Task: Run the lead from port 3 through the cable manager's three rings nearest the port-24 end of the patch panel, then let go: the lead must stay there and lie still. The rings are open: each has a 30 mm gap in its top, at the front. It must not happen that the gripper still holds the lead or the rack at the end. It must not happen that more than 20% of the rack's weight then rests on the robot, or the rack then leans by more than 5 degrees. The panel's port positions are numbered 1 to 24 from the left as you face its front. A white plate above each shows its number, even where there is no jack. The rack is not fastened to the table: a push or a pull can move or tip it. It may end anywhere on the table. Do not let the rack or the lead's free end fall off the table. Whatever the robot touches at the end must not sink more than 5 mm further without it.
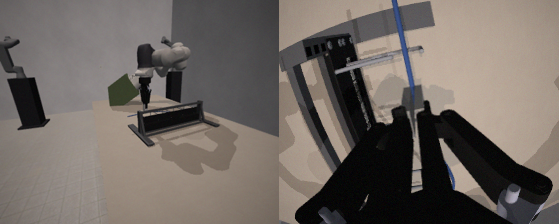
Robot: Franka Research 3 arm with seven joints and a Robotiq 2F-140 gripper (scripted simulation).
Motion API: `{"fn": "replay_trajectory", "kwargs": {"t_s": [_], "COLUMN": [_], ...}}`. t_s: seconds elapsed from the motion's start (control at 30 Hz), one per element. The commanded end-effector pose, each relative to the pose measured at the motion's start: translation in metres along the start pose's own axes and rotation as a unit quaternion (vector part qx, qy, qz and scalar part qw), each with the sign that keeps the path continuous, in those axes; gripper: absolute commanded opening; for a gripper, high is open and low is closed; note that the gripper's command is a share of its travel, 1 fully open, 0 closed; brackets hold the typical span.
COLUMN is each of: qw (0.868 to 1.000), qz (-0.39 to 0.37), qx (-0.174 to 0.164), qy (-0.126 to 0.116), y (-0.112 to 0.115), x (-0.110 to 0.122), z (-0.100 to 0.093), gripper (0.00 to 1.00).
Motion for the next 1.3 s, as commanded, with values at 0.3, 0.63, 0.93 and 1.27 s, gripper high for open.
{"fn": "replay_trajectory", "kwargs": {"t_s": [0.3, 0.63, 0.93, 1.27], "qw": [1.0, 1.0, 1.0, 1.0], "qz": [-0.002, -0.002, -0.002, -0.002], "qx": [0.002, 0.002, 0.002, 0.002], "qy": [-0.001, -0.001, -0.001, -0.001], "y": [-0.001, -0.001, -0.001, -0.002], "x": [0.001, 0.001, 0.001, -0.002], "z": [0.017, 0.021, 0.022, 0.022], "gripper": [0.0, 0.0, 0.0, 0.0]}}
Point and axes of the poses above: the point where the finger pads meet when closed, its own z axis out along the fingers, its own x axis across the jaws, y = z × x, the point moved 6 cm from there along -z, back along the fingers, and after that the axes turned 2 degrees about -z, right-handed, at the moved point
